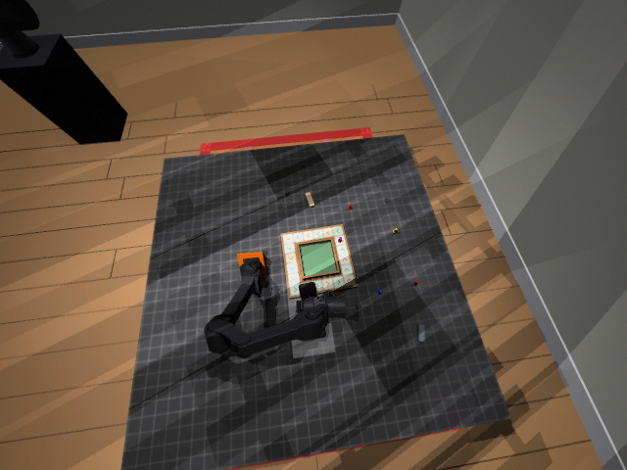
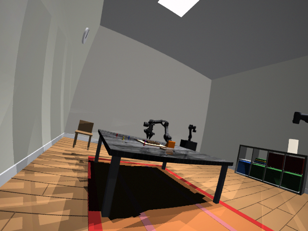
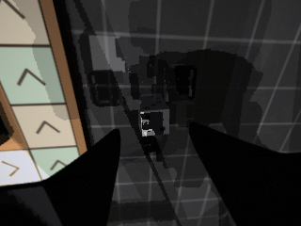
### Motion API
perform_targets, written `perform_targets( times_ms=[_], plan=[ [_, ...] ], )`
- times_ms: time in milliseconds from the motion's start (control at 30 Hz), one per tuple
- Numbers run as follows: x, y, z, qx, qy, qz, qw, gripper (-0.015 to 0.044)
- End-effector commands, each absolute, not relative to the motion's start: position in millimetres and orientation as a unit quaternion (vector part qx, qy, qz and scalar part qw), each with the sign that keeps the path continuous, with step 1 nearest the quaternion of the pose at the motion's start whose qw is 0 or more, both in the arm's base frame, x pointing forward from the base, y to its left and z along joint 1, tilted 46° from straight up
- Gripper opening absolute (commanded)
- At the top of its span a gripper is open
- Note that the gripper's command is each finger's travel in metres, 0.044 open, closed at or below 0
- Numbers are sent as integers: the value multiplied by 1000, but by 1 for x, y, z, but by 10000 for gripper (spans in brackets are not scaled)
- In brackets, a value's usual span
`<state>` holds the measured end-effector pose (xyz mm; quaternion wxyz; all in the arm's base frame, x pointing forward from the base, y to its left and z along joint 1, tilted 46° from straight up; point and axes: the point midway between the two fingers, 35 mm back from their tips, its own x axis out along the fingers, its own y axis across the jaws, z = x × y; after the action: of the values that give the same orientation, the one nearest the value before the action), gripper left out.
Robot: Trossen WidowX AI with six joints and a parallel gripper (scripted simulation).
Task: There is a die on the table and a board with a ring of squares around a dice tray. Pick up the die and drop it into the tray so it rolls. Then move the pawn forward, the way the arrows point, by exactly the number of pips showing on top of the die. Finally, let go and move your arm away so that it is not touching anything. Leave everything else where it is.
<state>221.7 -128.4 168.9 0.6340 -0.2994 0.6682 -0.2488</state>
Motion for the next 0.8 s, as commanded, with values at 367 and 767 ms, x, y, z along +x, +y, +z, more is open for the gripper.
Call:
perform_targets(
  times_ms=[367,767],
  plan=[
    [221,-147,153,-302,667,-251,633,275],
    [220,-151,150,-302,667,-251,633,91]
  ],
)
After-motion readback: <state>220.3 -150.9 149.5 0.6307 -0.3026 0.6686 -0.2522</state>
